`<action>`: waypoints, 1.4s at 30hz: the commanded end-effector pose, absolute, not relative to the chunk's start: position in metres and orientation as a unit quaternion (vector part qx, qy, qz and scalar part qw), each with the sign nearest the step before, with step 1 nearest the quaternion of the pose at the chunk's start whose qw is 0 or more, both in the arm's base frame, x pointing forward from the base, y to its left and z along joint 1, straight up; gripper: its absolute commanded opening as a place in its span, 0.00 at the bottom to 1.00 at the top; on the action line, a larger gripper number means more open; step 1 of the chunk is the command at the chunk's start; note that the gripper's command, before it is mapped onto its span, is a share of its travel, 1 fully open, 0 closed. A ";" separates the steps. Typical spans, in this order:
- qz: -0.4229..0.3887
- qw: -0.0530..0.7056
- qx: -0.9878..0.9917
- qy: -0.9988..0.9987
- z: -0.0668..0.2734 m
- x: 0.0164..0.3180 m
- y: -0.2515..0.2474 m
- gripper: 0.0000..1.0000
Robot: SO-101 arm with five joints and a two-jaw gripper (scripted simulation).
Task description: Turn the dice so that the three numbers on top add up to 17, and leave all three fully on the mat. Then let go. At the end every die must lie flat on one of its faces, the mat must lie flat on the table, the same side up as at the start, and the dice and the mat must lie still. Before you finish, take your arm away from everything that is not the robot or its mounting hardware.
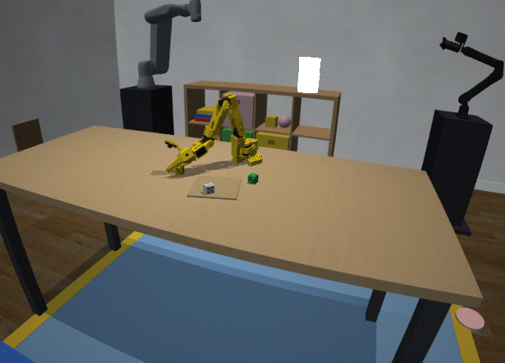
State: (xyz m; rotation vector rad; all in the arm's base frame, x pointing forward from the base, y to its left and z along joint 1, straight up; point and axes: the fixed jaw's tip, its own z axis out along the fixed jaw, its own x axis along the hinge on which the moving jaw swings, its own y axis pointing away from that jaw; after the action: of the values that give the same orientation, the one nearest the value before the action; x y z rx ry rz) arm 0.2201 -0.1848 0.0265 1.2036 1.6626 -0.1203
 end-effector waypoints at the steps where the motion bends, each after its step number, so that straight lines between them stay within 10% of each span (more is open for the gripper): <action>1: -0.053 0.401 0.481 0.778 -0.002 0.214 -0.176 0.32; 42: -0.070 0.248 0.346 0.902 0.055 0.180 -0.146 0.31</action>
State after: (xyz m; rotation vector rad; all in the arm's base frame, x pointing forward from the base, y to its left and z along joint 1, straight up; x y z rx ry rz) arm 0.1910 -0.1568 0.0250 1.0318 2.1774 -0.2579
